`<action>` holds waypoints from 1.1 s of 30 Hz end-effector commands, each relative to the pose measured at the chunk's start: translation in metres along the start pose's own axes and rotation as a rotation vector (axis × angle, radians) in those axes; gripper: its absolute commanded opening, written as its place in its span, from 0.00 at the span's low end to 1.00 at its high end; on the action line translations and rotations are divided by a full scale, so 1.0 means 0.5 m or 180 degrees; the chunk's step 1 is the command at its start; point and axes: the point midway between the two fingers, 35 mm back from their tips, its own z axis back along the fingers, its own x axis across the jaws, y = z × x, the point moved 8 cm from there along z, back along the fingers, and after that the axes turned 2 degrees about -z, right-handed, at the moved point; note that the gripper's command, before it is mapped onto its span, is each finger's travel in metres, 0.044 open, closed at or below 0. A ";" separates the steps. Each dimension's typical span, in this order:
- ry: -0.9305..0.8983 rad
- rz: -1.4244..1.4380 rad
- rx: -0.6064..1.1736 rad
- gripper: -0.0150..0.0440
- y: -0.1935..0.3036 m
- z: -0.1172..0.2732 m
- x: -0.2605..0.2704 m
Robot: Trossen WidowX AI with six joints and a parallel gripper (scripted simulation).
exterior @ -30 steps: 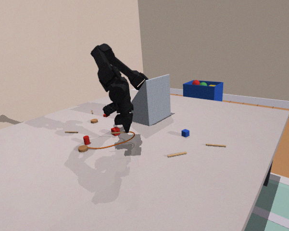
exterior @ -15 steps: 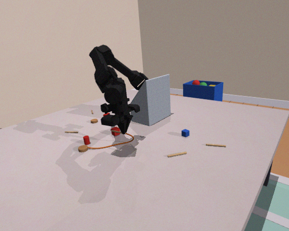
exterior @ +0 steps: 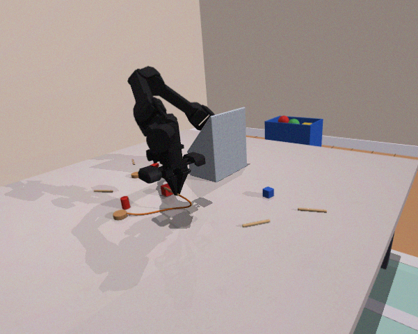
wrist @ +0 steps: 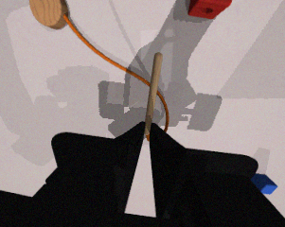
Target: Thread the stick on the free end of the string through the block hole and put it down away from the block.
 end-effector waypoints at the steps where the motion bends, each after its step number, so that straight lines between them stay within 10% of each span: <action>1: -0.0003 -0.0034 -0.0015 0.25 0.005 -0.002 0.001; 33: -0.0004 -0.0035 0.0000 0.25 0.088 0.000 0.004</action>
